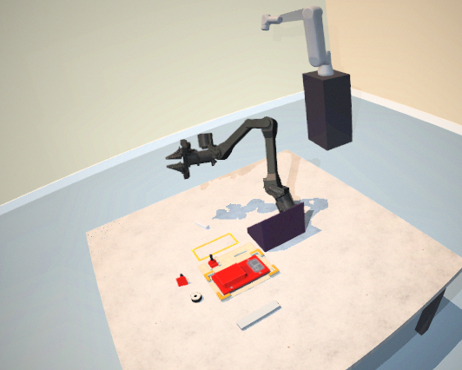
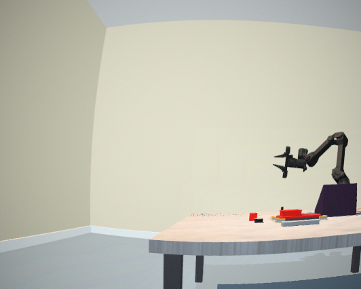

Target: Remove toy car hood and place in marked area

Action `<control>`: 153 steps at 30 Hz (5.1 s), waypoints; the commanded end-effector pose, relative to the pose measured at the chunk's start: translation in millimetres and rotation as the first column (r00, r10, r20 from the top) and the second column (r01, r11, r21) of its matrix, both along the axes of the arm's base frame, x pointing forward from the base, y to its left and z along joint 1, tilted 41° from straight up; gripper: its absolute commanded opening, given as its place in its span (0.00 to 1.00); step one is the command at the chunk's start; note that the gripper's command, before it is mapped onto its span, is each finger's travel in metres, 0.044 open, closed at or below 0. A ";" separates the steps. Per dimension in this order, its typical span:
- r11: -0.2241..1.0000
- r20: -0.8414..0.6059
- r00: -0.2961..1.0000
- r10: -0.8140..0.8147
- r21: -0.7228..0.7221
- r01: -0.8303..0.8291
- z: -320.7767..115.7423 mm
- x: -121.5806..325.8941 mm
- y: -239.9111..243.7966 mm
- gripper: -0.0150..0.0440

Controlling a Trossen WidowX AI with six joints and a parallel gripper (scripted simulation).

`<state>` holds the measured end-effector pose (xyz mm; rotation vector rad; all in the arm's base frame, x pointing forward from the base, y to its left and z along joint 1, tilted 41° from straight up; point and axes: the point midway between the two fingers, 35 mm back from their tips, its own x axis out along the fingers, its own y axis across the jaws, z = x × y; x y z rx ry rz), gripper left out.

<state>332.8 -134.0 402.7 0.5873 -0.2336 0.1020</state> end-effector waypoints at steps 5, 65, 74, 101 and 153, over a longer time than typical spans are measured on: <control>0.998 -0.065 0.998 0.007 0.059 -0.003 -17.2 19.9 0.9 0.85; 0.556 -0.643 -0.107 -0.759 -0.553 -0.621 -459.7 -1.3 248.2 1.00; 0.556 -0.643 -0.107 -0.759 -0.553 -0.621 -464.8 -0.3 243.6 1.00; 0.555 -0.642 -0.107 -0.759 -0.553 -0.621 -480.2 2.0 229.5 1.00; 0.554 -0.641 -0.106 -0.761 -0.555 -0.621 -503.1 3.0 209.0 1.00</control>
